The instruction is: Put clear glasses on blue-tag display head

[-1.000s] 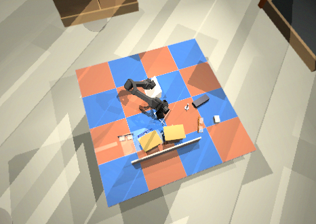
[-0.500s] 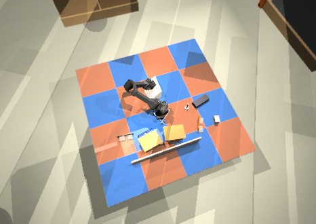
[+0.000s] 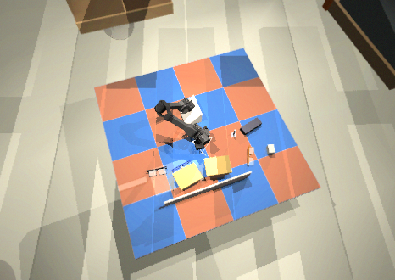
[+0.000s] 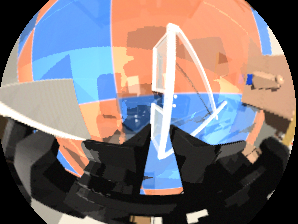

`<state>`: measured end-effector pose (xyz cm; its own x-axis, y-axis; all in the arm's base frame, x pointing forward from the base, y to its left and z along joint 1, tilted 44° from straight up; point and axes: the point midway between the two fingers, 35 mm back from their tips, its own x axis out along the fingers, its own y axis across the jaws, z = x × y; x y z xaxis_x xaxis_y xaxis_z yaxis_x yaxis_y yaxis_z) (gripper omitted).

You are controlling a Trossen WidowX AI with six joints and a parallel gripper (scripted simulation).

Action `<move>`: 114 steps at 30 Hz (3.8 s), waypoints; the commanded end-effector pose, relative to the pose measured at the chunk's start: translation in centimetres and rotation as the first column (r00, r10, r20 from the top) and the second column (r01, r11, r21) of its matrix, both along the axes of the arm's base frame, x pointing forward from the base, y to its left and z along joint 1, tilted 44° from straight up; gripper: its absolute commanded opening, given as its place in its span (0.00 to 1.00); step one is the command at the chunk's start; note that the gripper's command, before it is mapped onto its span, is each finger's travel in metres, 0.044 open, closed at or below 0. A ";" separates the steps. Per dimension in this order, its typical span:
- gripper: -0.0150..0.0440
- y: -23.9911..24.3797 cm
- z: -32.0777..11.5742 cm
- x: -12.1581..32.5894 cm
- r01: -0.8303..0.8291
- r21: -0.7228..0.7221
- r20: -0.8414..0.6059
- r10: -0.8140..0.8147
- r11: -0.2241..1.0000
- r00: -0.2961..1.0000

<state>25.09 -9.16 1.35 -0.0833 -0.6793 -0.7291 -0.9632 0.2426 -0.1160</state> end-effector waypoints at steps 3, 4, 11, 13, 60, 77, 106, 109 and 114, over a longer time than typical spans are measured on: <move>0.46 -0.2 0.0 0.4 -0.004 -0.003 -0.001 0.004 1.000 1.000; 0.46 -0.2 0.1 0.5 -0.004 -0.003 -0.001 0.004 1.000 1.000; 0.38 -0.1 0.0 0.1 0.000 0.000 -0.001 0.000 1.000 1.000; 0.36 -0.1 0.0 0.1 0.000 0.000 -0.001 0.000 1.000 1.000; 0.25 8.6 6.0 3.0 -0.090 0.021 -0.077 0.092 0.996 0.993; 0.25 15.5 0.3 5.7 -0.381 0.136 -0.334 0.405 0.914 0.851; 0.25 23.2 -8.0 5.3 -0.608 0.328 -0.545 0.670 0.723 0.503; 0.25 22.7 -8.6 5.3 -0.608 0.328 -0.545 0.670 0.723 0.503; 0.25 21.1 -10.4 5.2 -0.608 0.327 -0.545 0.670 0.723 0.504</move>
